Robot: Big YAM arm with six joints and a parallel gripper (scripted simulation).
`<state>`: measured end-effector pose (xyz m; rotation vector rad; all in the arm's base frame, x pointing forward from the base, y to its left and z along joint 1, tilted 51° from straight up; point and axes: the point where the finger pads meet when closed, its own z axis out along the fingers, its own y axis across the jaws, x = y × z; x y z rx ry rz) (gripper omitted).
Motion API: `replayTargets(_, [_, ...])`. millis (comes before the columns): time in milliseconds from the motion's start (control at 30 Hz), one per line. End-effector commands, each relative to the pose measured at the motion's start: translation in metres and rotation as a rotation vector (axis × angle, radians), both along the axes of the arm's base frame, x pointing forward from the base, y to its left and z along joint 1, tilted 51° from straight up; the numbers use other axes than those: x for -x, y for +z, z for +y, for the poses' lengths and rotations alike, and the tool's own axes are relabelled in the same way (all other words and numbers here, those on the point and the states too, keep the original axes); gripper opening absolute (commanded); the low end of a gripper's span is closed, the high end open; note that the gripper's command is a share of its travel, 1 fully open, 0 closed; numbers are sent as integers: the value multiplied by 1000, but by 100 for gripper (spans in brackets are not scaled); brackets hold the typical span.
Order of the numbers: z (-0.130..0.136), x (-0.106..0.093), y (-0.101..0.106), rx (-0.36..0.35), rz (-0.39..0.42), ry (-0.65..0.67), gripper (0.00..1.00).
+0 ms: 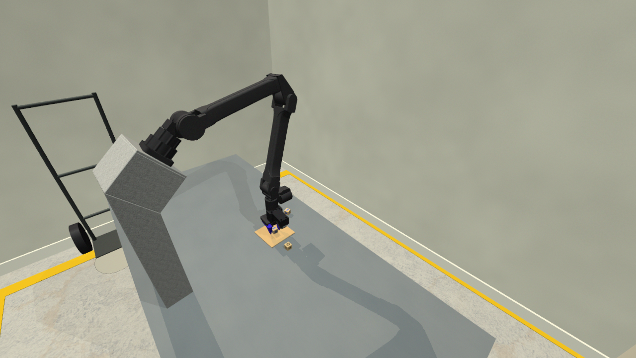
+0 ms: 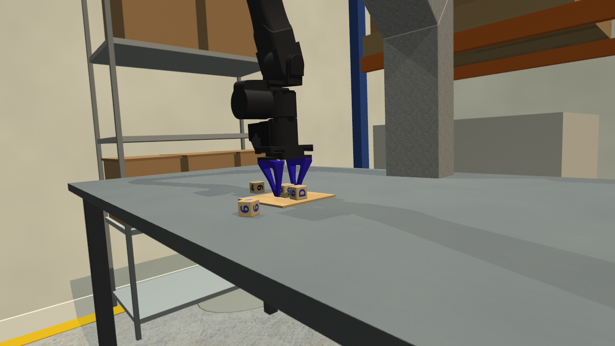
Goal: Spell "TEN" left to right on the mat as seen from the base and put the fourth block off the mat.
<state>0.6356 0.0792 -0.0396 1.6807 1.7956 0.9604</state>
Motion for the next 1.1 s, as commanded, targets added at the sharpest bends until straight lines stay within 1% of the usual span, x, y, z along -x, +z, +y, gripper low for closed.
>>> replayTargets(0, [-5, -2, -2, -8, -3, -14, 47])
replayTargets(267, [-5, -1, -1, -8, -3, -14, 47])
replayTargets(467, [-6, 6, 10, -9, -11, -15, 47])
replayTargets(567, [-8, 8, 10, -8, -8, -16, 47])
replayTargets(633, [-9, 11, 5, -7, 2, -16, 47])
replayTargets(733, [-11, 12, 14, -6, -7, -18, 47])
replayTargets(833, [-11, 13, 14, -6, -6, -18, 47])
replayTargets(867, [-13, 21, -7, -2, 32, -19, 47])
replayTargets(933, [-12, 17, 16, -5, -2, -18, 47])
replayTargets(1067, [-13, 23, 19, -2, 4, -17, 47])
